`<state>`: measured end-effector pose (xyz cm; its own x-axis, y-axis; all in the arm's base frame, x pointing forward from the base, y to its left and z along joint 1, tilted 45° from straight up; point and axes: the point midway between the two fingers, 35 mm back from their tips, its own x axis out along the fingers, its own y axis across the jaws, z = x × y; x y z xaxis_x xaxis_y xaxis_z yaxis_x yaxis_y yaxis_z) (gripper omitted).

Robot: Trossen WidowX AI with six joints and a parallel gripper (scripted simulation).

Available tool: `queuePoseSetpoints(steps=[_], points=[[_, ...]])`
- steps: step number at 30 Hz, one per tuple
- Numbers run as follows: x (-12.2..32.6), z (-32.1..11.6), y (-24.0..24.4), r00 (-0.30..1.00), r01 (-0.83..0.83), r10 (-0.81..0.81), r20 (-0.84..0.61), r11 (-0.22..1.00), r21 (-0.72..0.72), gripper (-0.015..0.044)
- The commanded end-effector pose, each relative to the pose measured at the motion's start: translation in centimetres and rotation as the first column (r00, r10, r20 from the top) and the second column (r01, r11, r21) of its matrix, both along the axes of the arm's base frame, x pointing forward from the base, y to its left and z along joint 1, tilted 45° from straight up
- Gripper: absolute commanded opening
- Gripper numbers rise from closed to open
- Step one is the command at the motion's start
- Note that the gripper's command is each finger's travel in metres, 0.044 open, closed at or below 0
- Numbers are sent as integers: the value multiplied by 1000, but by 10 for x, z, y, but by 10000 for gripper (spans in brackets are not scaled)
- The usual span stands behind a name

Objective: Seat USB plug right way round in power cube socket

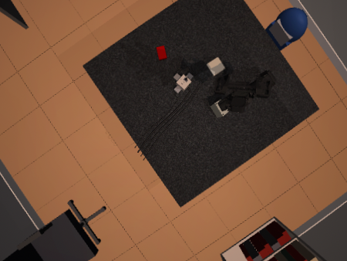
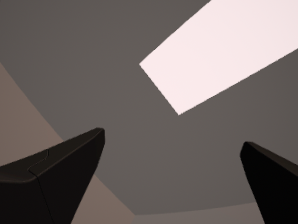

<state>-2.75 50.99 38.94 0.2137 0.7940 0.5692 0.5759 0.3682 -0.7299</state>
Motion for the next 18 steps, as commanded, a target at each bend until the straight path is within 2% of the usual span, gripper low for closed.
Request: queuePoseSetpoints(steps=[1,4,9,13,18], points=[[3,-4,3,1000,3,-3,-5,1000,-17,426],[51,-63,35,994,48,-71,-86,968,-245,440],[108,-131,48,965,96,-199,-174,877,-470,440],[167,-200,39,899,126,-368,-239,739,-662,440],[233,-281,-1,752,126,-605,-261,520,-845,440]])
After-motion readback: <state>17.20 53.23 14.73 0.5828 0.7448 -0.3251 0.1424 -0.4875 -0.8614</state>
